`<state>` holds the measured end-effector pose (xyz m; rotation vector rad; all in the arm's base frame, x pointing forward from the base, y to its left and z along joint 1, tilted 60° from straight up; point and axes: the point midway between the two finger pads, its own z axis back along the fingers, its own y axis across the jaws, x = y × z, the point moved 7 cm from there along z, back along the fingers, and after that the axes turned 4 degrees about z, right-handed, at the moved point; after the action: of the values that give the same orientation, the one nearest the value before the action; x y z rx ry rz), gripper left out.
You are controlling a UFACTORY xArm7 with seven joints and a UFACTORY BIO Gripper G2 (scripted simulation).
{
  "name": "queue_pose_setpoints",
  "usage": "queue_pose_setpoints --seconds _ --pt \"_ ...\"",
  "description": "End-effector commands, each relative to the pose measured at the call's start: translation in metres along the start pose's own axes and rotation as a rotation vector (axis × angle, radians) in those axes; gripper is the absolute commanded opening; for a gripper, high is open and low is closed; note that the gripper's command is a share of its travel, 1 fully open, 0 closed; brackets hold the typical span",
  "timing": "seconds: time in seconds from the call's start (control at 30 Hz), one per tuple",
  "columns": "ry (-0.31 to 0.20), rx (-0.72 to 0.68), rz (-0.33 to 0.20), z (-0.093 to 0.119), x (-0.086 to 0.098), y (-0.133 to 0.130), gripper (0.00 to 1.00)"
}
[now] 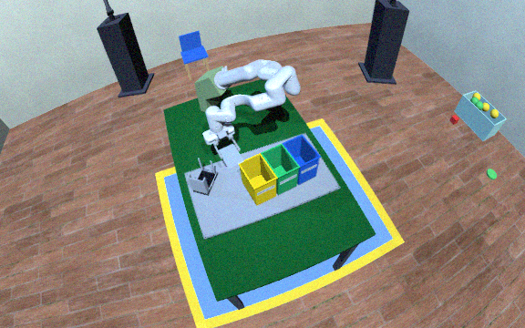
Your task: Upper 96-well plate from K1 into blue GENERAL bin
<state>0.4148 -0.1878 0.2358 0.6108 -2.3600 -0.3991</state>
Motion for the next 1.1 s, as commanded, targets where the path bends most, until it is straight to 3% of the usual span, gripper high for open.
queue_pose_setpoints --seconds 0.0,1.07 --pt "0.004 -0.005 0.013 -0.006 0.003 0.015 0.0" --pt "0.004 -0.005 0.012 -0.038 0.004 0.103 0.0"
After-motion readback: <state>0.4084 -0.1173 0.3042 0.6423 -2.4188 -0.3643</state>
